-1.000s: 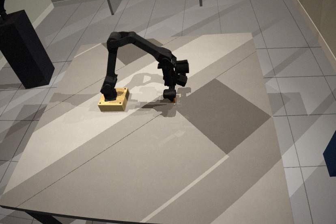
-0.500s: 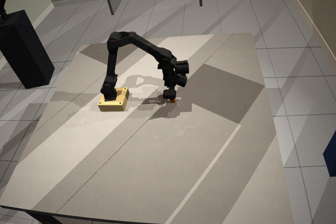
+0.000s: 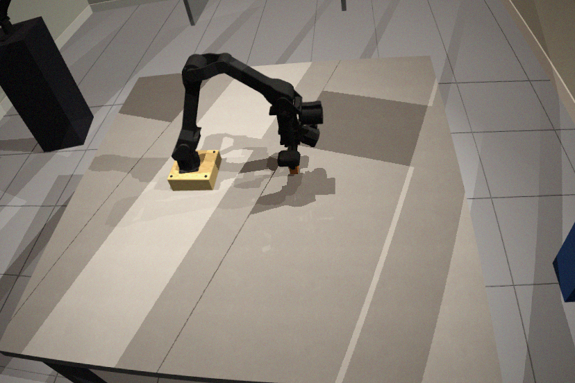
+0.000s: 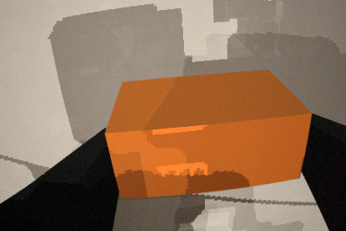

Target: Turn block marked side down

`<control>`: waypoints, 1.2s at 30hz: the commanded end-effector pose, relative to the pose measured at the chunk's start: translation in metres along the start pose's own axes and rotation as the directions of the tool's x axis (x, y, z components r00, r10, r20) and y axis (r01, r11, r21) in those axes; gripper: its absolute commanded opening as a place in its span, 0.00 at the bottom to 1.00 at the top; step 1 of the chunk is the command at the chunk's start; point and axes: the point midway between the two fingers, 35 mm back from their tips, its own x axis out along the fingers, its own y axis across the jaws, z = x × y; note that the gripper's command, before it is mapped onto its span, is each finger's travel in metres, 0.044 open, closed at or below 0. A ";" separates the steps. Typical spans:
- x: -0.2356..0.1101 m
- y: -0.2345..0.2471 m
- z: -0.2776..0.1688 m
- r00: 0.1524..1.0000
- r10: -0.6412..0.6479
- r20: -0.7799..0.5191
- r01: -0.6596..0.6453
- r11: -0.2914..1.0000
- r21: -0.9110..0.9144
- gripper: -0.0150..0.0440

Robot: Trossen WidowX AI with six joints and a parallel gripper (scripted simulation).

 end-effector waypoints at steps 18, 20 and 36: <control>-0.007 0.000 0.005 0.974 -0.002 0.228 0.002 1.000 0.001 0.25; -0.006 0.000 0.005 0.966 -0.002 0.259 0.002 1.000 0.001 0.25; -0.003 0.001 0.000 0.870 0.000 0.494 -0.001 1.000 0.001 0.25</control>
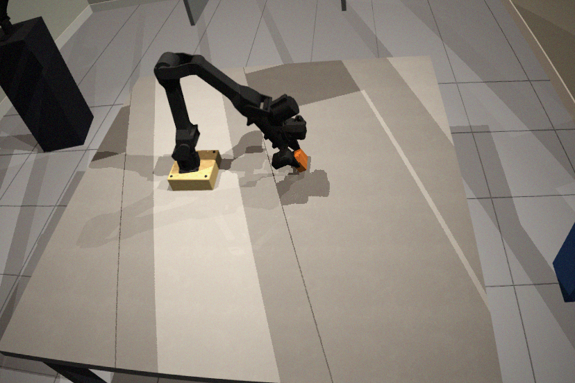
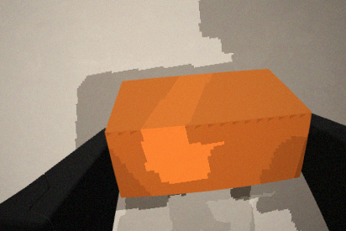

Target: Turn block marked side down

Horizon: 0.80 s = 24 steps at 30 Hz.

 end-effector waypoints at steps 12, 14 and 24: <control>0.000 -0.001 -0.003 0.988 -0.004 0.154 0.003 1.000 0.005 0.25; 0.006 -0.001 -0.002 0.984 -0.004 0.179 0.003 1.000 0.004 0.25; 0.031 -0.001 -0.001 0.954 -0.006 0.299 0.006 1.000 0.001 0.25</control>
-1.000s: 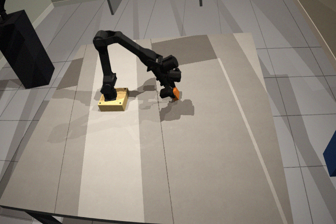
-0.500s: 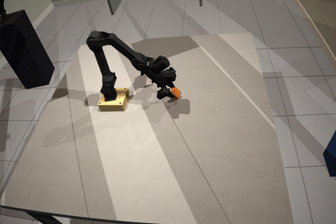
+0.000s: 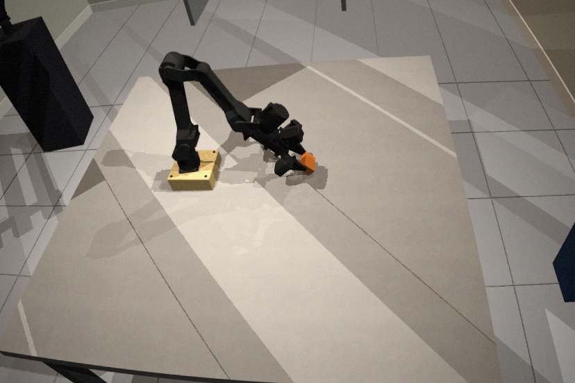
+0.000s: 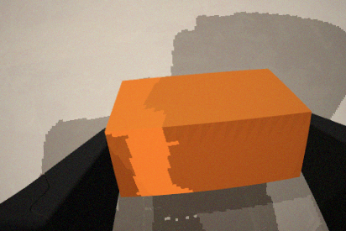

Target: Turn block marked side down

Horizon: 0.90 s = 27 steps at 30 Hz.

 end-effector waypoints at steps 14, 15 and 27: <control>0.019 -0.001 -0.015 0.980 -0.008 0.198 0.007 1.000 0.003 0.25; 0.019 -0.001 -0.016 0.978 -0.008 0.210 0.007 1.000 0.003 0.25; 0.010 -0.001 -0.024 0.937 -0.008 0.351 0.006 1.000 0.007 0.25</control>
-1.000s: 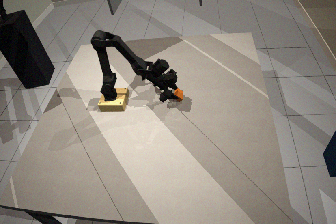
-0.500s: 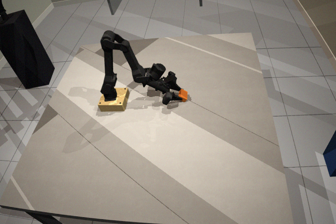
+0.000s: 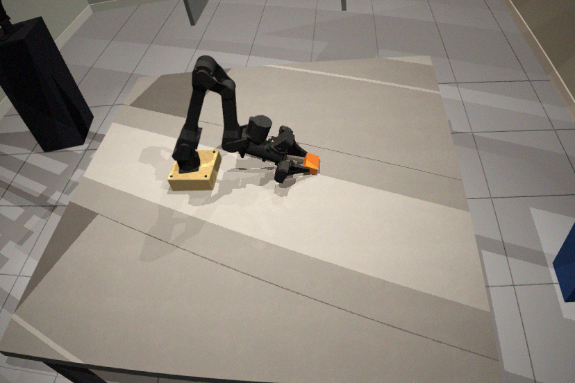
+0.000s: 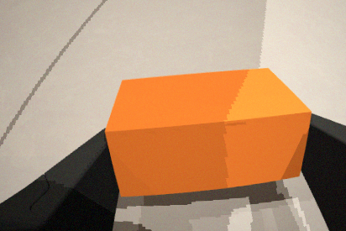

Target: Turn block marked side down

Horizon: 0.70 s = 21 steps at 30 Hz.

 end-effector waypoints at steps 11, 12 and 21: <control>-0.019 -0.002 -0.007 0.996 -0.006 0.088 0.005 1.000 0.007 0.25; -0.020 -0.002 -0.007 0.996 -0.006 0.089 0.005 1.000 0.007 0.25; -0.020 -0.002 -0.007 0.996 -0.006 0.089 0.005 1.000 0.007 0.25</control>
